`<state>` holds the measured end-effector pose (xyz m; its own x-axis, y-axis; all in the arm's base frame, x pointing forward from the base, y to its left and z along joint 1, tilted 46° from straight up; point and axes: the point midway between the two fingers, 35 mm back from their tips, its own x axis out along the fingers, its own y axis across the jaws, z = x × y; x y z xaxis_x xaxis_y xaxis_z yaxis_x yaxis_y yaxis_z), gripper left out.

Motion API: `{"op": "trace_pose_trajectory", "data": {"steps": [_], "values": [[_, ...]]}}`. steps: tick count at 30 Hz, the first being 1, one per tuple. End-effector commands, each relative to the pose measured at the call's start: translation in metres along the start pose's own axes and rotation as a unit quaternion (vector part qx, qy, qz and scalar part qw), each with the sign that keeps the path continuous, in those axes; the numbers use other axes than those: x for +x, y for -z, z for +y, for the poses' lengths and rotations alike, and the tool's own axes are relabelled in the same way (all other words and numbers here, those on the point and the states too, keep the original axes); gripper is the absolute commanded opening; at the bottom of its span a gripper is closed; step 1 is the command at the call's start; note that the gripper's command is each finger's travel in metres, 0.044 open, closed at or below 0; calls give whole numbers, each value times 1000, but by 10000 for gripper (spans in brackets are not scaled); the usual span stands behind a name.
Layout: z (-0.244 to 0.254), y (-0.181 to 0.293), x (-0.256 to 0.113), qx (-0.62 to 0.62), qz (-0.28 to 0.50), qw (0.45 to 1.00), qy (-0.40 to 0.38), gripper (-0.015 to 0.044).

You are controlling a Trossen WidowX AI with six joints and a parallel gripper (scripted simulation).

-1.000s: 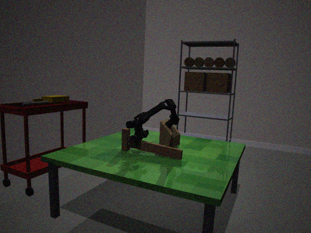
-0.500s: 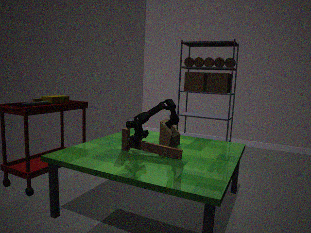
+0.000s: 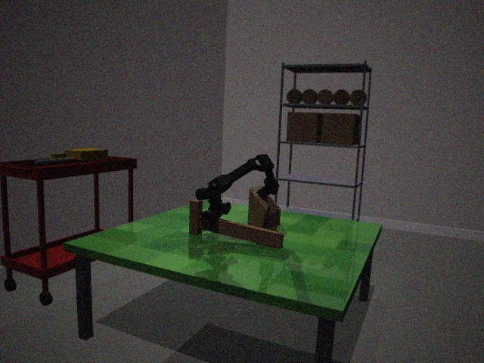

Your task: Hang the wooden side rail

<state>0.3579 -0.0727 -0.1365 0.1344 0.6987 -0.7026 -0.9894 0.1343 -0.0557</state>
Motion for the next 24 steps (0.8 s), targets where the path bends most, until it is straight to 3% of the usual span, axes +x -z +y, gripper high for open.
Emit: {"op": "trace_pose_trajectory", "data": {"steps": [1, 24], "values": [[0, 5, -4, 2, 3, 1000, 5, 0], [0, 7, -5, 2, 3, 1000, 5, 0]]}}
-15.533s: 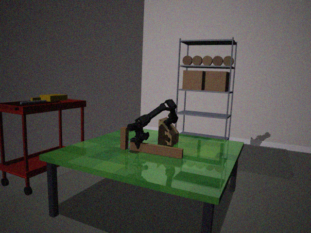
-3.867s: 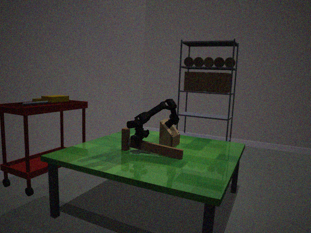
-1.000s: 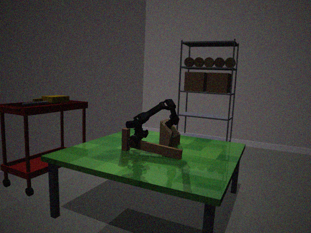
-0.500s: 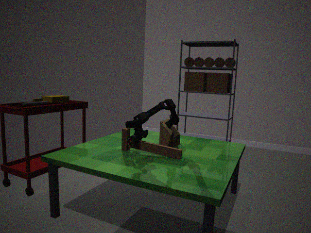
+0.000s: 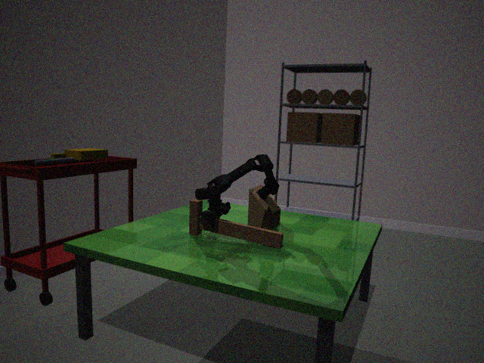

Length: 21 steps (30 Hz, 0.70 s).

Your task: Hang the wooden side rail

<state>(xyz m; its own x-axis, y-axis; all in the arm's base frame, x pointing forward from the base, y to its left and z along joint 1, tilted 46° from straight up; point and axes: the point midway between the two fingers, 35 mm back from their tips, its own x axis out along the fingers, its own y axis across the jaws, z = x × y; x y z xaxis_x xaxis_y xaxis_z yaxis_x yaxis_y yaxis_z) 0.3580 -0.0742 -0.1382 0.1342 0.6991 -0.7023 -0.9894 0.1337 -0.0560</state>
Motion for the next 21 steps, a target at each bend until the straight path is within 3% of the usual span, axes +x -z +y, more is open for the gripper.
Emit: {"op": "trace_pose_trajectory", "data": {"steps": [1, 21], "values": [[0, 5, -5, 3, 3, 1000, 5, 0], [-1, 7, -4, 3, 3, 1000, 5, 0]]}}
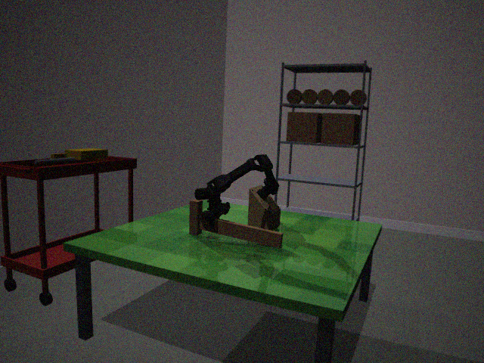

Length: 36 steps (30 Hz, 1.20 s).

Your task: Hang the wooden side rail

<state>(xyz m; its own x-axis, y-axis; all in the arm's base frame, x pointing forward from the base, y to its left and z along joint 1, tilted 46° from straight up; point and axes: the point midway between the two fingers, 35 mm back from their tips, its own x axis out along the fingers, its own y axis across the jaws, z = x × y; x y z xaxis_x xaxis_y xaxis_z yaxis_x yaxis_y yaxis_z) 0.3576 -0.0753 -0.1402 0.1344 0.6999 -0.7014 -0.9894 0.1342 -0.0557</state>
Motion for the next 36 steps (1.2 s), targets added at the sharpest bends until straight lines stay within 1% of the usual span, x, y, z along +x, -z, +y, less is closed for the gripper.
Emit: {"op": "trace_pose_trajectory", "data": {"steps": [1, 36], "values": [[-1, 5, -5, 2, 3, 1000, 5, 0], [-1, 9, -5, 2, 4, 1000, 5, 0]]}}
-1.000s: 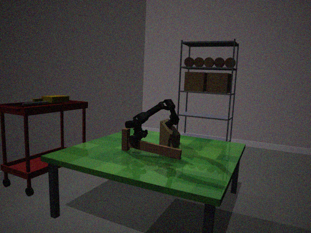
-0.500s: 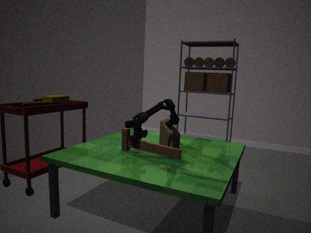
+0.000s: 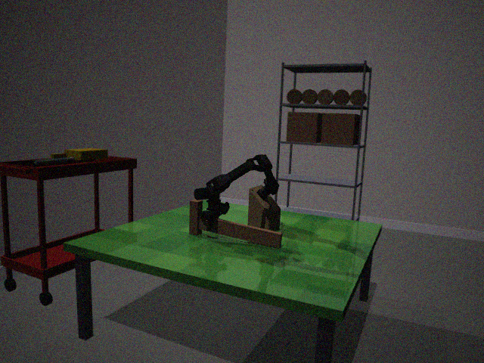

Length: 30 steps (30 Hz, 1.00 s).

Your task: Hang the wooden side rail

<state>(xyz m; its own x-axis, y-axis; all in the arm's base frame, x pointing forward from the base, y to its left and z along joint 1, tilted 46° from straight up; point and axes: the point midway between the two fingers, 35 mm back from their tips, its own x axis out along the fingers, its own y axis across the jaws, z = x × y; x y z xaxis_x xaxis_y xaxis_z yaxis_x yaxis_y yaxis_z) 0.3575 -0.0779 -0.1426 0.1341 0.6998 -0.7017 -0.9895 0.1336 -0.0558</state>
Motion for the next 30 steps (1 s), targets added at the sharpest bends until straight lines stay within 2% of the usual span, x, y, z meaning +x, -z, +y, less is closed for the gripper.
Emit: {"op": "trace_pose_trajectory", "data": {"steps": [1, 30], "values": [[0, 5, -5, 3, 3, 1000, 5, 0], [0, 6, -2, 3, 3, 1000, 5, 0]]}}
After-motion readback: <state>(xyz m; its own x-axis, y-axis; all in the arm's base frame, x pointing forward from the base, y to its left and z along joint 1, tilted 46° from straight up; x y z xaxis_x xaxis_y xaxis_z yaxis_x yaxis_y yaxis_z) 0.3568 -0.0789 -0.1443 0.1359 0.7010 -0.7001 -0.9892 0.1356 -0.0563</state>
